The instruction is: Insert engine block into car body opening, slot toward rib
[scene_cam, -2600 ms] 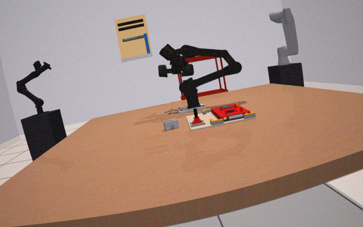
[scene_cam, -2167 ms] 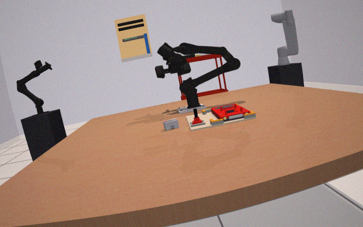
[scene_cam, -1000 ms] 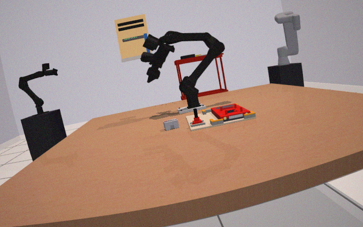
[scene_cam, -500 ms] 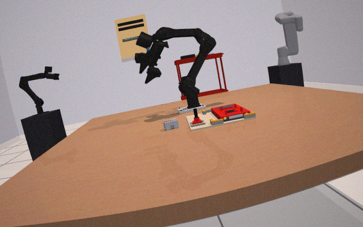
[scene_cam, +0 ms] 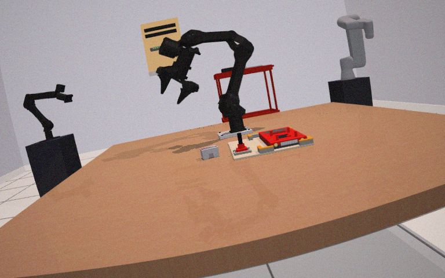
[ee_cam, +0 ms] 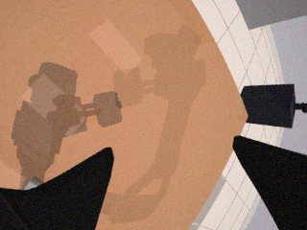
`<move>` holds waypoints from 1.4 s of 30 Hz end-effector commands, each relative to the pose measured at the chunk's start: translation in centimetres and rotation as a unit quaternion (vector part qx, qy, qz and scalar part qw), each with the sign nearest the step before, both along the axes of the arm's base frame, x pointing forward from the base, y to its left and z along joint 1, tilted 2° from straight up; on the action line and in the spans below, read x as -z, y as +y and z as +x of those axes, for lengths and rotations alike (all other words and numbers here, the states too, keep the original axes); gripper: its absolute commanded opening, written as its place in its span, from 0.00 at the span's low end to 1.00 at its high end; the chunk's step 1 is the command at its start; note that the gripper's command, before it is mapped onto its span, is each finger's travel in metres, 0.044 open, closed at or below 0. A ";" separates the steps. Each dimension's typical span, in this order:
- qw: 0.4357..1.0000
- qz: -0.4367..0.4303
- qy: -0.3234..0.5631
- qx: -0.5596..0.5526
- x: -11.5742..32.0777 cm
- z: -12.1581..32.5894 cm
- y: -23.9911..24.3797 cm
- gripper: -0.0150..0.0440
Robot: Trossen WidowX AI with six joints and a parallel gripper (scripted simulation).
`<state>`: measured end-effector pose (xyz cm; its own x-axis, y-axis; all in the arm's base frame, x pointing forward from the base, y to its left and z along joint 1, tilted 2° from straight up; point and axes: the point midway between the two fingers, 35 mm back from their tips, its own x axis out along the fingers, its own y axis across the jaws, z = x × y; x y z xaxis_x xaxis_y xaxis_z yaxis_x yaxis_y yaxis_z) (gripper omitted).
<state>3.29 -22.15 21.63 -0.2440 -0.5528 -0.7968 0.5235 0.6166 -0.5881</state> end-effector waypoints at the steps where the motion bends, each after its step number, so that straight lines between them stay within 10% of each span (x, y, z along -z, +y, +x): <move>1: 0.998 0.028 0.013 -0.061 0.1 1.8 -0.3 1.00; 21: 0.919 0.126 0.103 -0.359 0.8 10.7 -0.8 1.00; 42: 0.719 0.200 0.186 -0.639 2.5 19.7 1.5 1.00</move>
<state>21.48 -21.22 19.38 0.0131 -0.2914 -0.9565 -0.6887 0.6909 -0.2199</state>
